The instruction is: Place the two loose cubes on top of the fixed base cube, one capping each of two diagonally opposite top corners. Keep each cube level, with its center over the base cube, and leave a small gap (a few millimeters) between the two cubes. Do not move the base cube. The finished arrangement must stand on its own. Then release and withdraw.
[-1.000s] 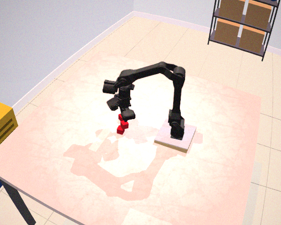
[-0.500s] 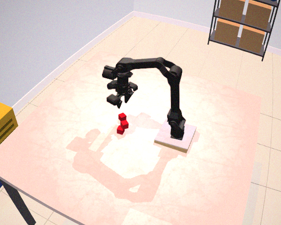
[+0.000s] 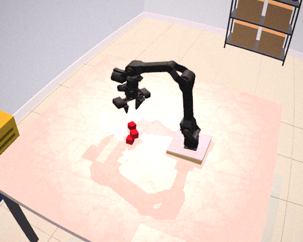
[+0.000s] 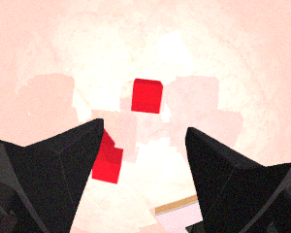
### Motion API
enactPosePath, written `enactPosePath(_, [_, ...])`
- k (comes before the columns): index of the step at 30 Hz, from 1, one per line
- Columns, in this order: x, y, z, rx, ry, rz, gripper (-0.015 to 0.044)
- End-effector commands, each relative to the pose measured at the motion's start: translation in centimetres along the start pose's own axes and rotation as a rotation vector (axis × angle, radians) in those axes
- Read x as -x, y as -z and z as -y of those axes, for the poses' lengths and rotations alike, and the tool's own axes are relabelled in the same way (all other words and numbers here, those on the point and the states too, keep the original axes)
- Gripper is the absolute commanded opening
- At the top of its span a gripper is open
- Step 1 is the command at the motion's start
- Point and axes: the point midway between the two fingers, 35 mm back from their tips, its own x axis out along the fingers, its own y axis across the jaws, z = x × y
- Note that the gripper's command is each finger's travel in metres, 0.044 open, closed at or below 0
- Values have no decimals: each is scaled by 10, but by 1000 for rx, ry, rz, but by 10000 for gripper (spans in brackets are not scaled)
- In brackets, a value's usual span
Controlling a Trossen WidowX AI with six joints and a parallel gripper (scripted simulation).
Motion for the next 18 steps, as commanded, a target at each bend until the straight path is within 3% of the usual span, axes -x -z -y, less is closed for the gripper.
enactPosePath(1, [-33,3,1,-6,9,-22,265])
enactPosePath(18, [-67,5,2,-6,9,-23,265])
